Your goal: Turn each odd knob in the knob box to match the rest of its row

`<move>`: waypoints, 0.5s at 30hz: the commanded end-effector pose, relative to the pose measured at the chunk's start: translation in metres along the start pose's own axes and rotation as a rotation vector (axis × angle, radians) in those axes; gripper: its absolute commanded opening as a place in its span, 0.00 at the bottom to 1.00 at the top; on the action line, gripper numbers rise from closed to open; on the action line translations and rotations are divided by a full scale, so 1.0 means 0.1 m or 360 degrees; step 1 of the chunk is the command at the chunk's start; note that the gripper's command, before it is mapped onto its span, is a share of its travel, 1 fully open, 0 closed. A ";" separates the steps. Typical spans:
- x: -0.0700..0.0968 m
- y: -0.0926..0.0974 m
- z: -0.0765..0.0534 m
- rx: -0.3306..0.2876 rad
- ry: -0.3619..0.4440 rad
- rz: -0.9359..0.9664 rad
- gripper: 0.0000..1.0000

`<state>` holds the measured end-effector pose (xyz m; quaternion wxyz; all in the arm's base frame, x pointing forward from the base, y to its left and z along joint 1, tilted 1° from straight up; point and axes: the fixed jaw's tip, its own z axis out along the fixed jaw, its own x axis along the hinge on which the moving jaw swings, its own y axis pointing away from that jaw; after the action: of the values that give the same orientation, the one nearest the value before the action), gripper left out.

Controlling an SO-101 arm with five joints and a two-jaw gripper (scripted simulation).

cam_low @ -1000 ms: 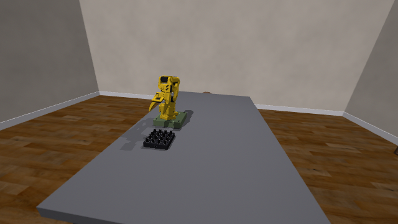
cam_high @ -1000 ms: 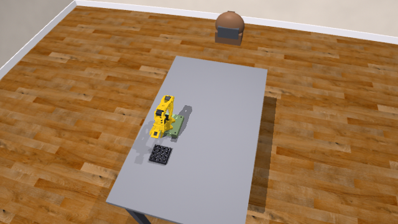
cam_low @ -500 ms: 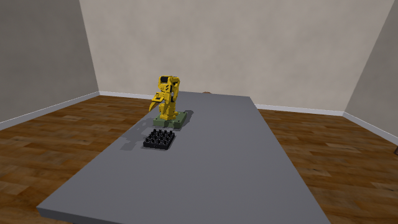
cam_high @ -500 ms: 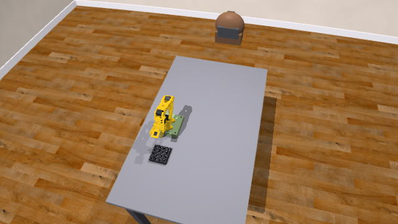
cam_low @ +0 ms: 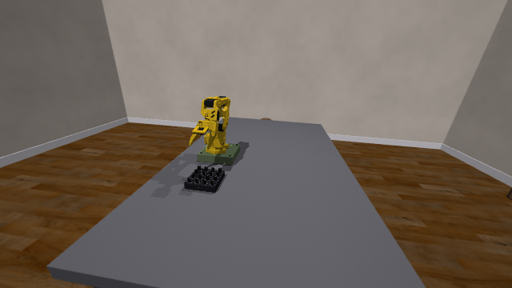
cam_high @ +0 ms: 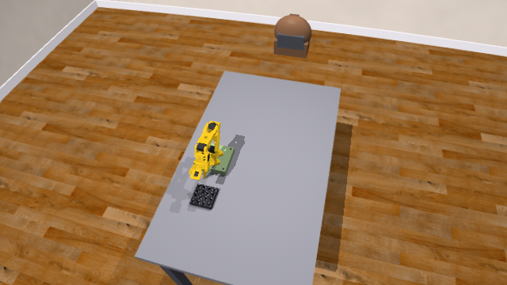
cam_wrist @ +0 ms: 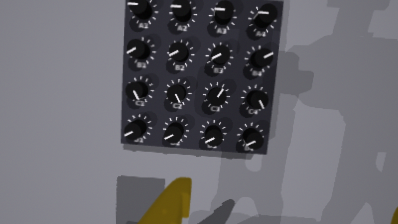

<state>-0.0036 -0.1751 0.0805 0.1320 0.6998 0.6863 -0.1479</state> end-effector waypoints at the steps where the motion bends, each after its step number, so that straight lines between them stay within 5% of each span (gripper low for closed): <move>1: -0.10 -0.02 0.02 0.0004 -0.0017 0.0001 0.40; 15: -0.36 -0.03 0.18 0.0004 -0.0019 0.0001 0.40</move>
<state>-0.0059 -0.2104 0.0756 0.1296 0.7003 0.6868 -0.1453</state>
